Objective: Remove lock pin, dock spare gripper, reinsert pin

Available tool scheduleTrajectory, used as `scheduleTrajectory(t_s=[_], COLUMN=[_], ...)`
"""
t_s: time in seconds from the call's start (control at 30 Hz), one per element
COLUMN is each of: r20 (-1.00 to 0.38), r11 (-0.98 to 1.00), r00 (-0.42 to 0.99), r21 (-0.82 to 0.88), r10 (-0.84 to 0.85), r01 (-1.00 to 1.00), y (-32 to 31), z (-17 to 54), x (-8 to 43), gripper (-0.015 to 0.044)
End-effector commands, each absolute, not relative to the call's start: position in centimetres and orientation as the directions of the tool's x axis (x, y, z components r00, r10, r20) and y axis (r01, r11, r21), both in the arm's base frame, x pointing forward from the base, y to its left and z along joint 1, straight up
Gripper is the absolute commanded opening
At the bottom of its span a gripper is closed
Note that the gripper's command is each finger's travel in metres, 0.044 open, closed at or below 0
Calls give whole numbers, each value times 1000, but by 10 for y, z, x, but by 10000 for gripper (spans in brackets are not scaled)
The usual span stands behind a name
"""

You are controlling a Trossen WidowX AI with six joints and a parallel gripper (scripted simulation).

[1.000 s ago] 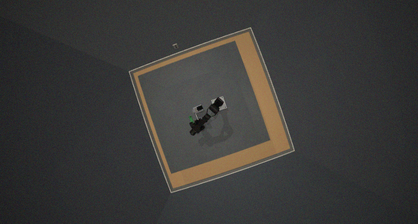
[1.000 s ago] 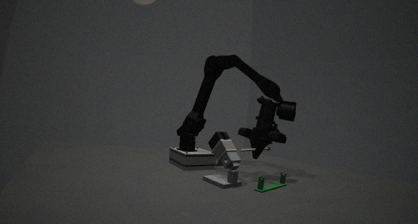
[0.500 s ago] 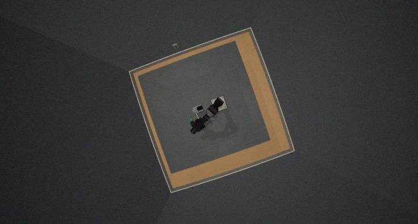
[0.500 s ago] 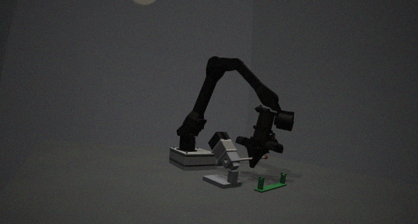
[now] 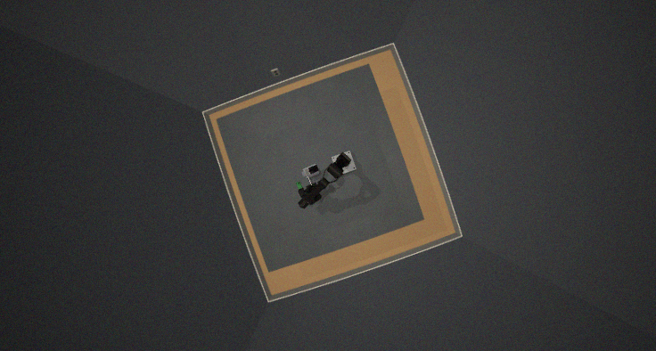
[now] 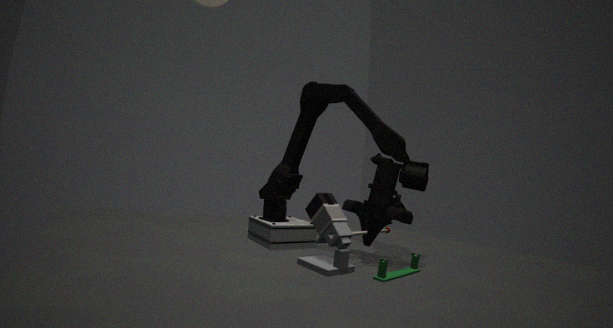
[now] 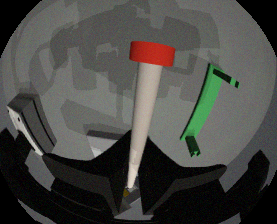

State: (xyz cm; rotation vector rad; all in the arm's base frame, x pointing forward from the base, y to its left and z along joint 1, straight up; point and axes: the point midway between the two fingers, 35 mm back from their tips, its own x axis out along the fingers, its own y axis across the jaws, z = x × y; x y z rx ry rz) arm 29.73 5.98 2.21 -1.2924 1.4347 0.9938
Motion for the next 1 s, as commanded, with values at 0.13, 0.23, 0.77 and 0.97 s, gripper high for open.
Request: scheduleTrajectory(t_s=[0.13,0.23,0.77,0.97], r20=[-971,-971,-971,-971], r11=[114,114,113,113], r00=[-10,-9,-4,-3], r21=[-18,-19,-24,-25], r10=[-239,-239,-239,-239], r01=[-993,-993,-993,-993], y=[54,53,44,41], z=[23,22,22,22], x=[298,297,296,295], gripper=[0,0,0,0])
